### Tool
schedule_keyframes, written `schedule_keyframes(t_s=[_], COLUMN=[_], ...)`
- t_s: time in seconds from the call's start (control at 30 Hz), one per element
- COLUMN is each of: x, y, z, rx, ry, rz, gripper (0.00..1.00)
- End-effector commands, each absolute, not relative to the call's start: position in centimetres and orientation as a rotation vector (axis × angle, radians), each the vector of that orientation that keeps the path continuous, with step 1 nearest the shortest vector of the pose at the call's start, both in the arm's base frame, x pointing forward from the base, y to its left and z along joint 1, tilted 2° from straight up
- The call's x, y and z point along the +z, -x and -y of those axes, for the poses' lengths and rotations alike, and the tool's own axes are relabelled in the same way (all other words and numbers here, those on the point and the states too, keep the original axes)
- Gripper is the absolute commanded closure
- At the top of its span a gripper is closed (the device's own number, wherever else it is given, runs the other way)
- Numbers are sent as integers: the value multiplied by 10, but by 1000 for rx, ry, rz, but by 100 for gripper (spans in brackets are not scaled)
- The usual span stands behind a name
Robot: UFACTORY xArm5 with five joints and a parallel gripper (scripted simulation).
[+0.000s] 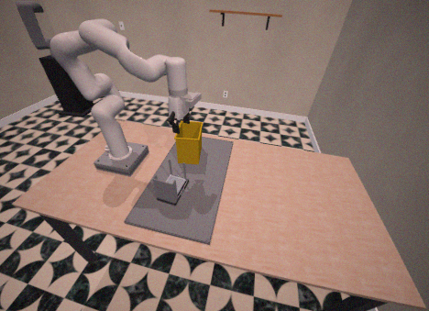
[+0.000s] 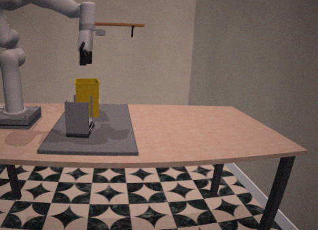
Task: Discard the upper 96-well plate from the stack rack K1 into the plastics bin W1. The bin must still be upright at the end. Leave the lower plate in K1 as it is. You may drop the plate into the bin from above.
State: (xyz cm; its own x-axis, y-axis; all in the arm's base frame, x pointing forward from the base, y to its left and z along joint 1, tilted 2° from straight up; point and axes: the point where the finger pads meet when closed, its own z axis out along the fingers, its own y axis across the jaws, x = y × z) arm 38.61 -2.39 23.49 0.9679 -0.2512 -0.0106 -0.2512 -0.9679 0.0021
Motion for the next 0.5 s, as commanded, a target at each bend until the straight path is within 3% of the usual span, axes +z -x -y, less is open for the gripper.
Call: schedule_keyframes(t_s=[0.0, 0.47], x=[232, 222], y=[-384, -377], z=[46, 105], rx=[-11, -13], ry=[-3077, -2891], rz=[629, 1227], gripper=[0, 0])
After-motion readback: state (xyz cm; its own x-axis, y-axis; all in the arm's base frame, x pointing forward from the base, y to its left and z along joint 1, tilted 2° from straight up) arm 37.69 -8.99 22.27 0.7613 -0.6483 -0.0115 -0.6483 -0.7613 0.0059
